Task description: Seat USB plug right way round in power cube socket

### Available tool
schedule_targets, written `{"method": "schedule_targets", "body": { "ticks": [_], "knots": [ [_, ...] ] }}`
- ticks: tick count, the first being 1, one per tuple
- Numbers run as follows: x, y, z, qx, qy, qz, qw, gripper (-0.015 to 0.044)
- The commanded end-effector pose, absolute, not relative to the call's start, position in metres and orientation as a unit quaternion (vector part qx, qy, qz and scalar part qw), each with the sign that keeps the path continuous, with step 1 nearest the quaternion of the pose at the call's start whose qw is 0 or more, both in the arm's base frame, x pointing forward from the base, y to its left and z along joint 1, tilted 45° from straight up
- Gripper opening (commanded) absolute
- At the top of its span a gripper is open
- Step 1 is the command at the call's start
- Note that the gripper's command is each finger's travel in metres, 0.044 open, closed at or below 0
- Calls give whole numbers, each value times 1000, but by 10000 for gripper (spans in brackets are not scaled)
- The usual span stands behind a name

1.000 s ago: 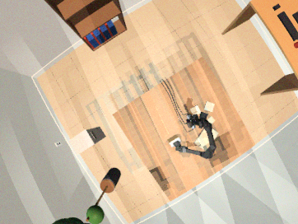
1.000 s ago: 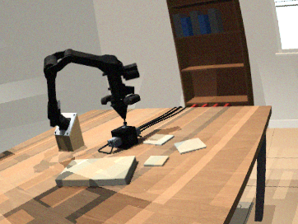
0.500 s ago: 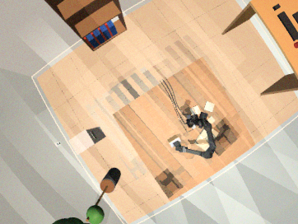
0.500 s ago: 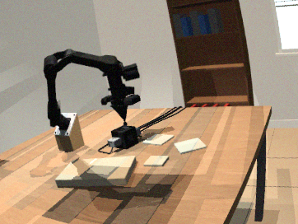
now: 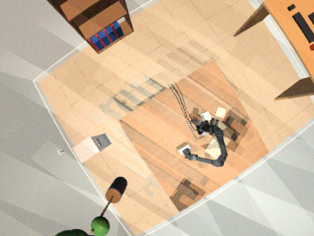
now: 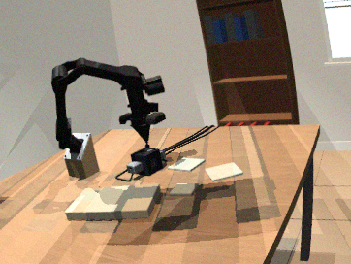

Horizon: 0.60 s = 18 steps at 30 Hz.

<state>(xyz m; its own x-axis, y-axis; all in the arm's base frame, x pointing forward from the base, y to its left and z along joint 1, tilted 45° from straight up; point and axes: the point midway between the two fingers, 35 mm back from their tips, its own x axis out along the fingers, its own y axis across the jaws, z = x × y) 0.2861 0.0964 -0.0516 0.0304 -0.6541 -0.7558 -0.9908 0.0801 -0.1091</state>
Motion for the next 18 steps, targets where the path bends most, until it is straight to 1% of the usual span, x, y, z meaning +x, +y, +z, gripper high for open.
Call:
{"method": "schedule_targets", "body": {
  "ticks": [1,18],
  "knots": [
    [286,95,-52,-634,650,247,338,0],
    [286,94,-54,-634,650,247,338,0]
  ]
}}
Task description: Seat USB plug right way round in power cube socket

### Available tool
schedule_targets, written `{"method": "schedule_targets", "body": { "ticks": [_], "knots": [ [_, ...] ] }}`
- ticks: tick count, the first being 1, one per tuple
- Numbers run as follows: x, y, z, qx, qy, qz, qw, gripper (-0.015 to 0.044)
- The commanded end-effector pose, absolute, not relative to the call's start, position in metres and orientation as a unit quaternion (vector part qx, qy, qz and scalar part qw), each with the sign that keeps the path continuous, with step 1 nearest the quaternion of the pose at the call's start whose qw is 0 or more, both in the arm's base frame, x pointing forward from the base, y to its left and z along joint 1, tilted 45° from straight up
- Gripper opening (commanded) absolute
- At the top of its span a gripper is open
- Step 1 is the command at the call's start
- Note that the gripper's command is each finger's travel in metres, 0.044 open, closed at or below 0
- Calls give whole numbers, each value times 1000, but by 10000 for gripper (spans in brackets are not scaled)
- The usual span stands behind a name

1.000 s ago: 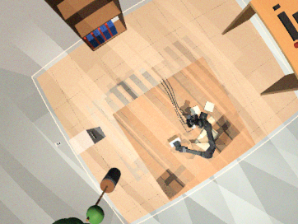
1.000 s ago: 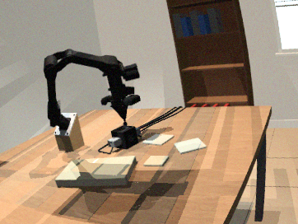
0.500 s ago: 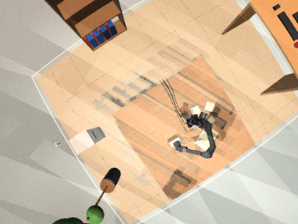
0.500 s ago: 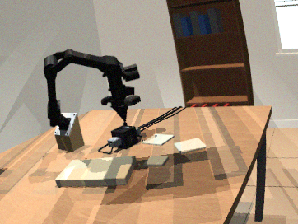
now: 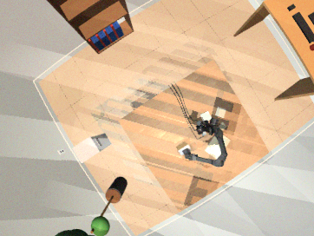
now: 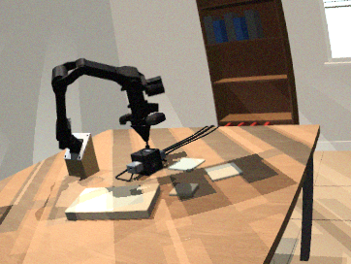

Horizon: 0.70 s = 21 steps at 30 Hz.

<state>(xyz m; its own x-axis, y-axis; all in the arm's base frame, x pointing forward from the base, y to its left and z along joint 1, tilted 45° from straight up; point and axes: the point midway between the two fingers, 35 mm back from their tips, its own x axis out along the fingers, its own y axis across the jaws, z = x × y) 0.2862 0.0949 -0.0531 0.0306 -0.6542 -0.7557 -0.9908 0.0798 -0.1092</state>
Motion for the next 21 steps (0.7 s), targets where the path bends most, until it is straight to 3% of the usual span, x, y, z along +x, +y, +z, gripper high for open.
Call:
{"method": "schedule_targets", "body": {
  "ticks": [1,21],
  "knots": [
    [286,94,-54,-634,650,247,338,0],
    [287,92,-56,-634,650,247,338,0]
  ]
}}
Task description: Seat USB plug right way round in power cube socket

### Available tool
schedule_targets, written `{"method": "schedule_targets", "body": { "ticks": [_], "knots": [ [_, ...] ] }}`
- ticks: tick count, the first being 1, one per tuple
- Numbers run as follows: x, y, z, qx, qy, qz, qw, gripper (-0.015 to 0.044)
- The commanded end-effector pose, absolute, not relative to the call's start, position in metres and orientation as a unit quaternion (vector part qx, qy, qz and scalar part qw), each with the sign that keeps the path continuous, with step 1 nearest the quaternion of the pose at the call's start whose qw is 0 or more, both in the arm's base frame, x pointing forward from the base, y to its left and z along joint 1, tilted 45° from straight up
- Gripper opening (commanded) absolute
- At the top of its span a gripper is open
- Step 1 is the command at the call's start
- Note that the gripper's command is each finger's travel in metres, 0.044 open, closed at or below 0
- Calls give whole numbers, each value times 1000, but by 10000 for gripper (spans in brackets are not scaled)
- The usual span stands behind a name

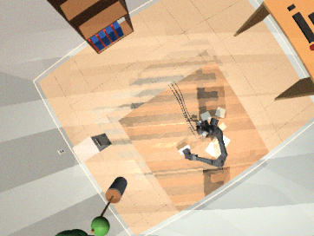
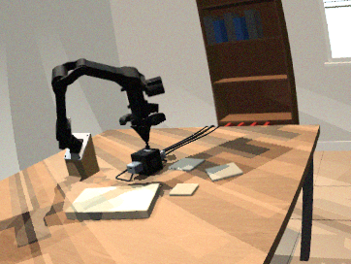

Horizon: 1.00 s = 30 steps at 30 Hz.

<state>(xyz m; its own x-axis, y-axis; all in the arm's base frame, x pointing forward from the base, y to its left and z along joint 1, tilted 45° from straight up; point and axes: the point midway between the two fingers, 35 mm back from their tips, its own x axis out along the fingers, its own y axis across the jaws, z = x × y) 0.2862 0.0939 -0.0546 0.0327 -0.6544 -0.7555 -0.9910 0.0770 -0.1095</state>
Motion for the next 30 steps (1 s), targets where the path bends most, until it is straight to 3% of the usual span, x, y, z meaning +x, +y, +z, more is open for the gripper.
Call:
{"method": "schedule_targets", "body": {
  "ticks": [1,30],
  "knots": [
    [287,92,-56,-634,650,247,338,0],
    [287,90,-58,-634,650,247,338,0]
  ]
}}
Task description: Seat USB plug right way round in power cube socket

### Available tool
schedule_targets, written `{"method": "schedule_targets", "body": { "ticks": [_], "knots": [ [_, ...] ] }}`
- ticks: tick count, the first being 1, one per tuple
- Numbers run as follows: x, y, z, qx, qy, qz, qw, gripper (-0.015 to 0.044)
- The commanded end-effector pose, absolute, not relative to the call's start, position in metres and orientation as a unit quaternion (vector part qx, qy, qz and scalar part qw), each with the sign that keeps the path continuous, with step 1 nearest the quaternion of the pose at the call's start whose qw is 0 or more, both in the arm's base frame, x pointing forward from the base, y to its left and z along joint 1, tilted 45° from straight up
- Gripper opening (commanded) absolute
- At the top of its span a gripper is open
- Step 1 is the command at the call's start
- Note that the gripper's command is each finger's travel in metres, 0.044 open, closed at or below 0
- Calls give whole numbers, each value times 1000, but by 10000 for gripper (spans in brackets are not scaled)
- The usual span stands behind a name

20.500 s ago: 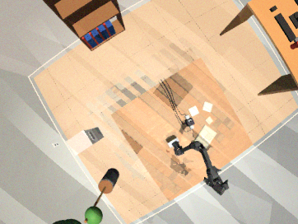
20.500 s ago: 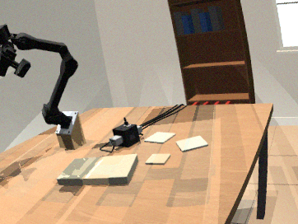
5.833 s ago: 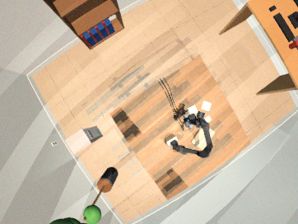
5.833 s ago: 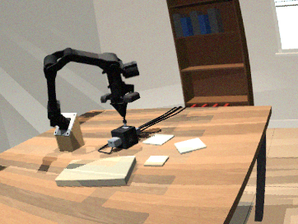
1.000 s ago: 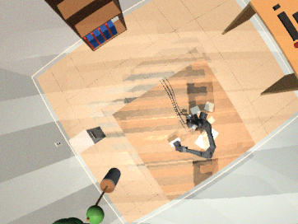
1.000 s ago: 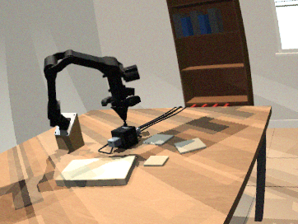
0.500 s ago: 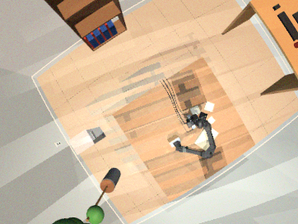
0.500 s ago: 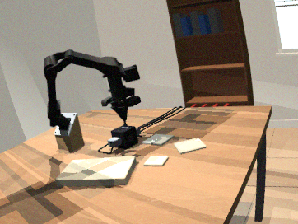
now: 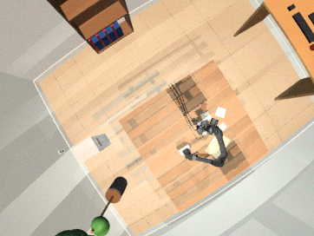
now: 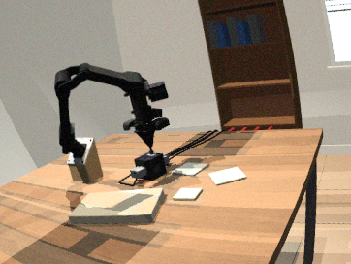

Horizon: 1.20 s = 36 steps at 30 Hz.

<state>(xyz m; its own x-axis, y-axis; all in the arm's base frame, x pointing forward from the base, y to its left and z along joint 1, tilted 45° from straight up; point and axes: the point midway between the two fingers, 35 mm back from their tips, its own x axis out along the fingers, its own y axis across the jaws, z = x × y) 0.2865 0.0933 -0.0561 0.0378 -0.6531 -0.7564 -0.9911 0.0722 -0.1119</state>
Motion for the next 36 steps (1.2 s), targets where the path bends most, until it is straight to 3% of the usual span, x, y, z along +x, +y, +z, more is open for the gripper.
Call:
{"method": "schedule_targets", "body": {
  "ticks": [1,27,31,36],
  "knots": [
    [287,90,-58,-634,650,247,338,0],
    [287,90,-58,-634,650,247,338,0],
    [287,93,-56,-634,648,248,342,95],
    [287,93,-56,-634,648,248,342,95]
  ]
}}
